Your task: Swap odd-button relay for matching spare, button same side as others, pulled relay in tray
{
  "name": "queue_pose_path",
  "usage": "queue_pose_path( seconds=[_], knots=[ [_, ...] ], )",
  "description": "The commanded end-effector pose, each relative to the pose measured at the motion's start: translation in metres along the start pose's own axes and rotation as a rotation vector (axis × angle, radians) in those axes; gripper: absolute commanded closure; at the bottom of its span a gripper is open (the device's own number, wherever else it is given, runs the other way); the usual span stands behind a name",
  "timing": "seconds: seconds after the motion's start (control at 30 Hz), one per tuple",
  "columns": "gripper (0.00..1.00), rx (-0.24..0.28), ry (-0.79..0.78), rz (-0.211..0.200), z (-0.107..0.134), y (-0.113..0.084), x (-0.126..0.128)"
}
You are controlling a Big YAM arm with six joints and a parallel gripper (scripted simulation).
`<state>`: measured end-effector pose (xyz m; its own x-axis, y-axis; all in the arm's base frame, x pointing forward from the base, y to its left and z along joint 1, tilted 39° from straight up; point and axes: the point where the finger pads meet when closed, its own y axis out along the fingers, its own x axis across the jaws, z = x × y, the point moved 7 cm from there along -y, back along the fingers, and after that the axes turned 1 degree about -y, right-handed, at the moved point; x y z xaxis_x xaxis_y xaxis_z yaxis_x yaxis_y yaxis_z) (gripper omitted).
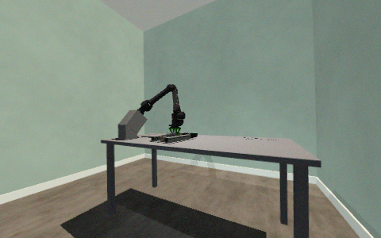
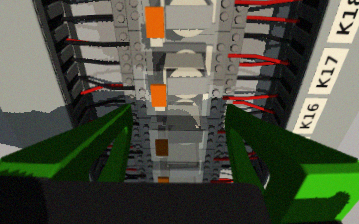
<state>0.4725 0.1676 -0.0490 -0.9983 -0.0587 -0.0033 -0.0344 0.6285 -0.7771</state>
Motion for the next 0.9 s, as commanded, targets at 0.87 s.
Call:
queue_pose_path(
  seconds=[0.87],
  knots=[
    [0.41, -0.006, -0.008, 0.045, 0.0, -0.044, -0.014]
  ],
)
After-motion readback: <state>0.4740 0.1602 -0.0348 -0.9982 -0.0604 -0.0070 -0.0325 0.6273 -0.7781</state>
